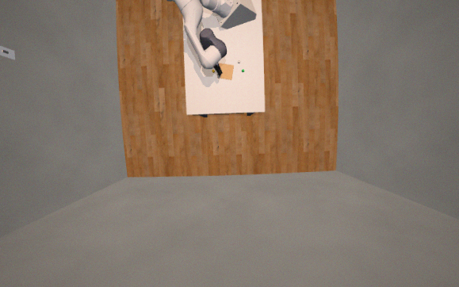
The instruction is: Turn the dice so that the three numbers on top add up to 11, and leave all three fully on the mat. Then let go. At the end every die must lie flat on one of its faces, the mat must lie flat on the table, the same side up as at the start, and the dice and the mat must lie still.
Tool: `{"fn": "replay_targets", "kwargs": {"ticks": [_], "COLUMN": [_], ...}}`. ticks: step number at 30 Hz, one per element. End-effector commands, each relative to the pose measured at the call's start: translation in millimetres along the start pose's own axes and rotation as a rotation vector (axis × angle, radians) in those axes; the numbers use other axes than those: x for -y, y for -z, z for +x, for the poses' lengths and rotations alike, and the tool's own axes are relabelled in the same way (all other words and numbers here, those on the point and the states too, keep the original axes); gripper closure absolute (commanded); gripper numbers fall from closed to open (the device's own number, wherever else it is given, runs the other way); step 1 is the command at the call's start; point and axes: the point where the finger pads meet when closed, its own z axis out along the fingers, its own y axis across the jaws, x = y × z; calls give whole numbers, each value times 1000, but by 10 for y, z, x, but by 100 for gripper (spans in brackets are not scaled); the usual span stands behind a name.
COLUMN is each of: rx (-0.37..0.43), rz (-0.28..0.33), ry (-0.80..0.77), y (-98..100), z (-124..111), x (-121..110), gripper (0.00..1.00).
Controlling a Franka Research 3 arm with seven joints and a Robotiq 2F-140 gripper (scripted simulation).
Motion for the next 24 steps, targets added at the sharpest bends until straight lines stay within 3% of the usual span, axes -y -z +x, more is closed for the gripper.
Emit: {"fn": "replay_targets", "kwargs": {"ticks": [1,3,7,24], "rx": [-99,-99,-164,-167], "rz": [64,64,102,104], "ry": [-58,-58,-82,-83], "y": [-55,-55,-82,-83], "z": [377,377,626,638], "x": [344,344,548,558], "gripper": [0,0,0,0]}}
